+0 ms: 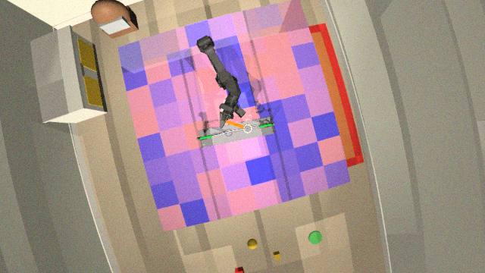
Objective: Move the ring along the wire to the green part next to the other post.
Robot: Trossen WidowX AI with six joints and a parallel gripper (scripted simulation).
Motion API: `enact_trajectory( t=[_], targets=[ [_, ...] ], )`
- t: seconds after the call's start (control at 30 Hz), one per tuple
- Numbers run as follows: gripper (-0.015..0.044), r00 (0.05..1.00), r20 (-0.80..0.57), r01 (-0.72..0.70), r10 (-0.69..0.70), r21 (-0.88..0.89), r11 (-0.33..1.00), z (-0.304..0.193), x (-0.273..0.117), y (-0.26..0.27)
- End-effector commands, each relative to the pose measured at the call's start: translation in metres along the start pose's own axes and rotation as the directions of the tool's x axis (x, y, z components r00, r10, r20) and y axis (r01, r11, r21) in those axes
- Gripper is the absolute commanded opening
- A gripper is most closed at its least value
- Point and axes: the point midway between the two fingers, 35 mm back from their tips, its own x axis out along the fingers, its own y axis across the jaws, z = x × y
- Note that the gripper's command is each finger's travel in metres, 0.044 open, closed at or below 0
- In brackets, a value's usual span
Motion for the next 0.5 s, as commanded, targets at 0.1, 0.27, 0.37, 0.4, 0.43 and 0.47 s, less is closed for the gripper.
enact_trajectory(
  t=[0.1,0.27,0.37,0.4,0.43,0.47],
  targets=[
    [-0.0150,0.999,0.013,0.054,-0.053,-0.080,0.995,-0.0006,0.0002,-0.0041],
    [-0.0150,0.996,0.024,0.091,-0.089,-0.138,0.986,-0.0003,0.0003,-0.0067],
    [-0.0150,0.994,0.031,0.113,-0.109,-0.170,0.979,-0.0001,0.0004,-0.0080],
    [-0.0150,0.993,0.034,0.119,-0.115,-0.180,0.976,-0.0001,0.0004,-0.0083],
    [-0.0150,0.992,0.036,0.125,-0.121,-0.189,0.974,0.0000,0.0004,-0.0086],
    [-0.0150,0.991,0.039,0.132,-0.127,-0.199,0.971,0.0000,0.0004,-0.0089]
  ],
)
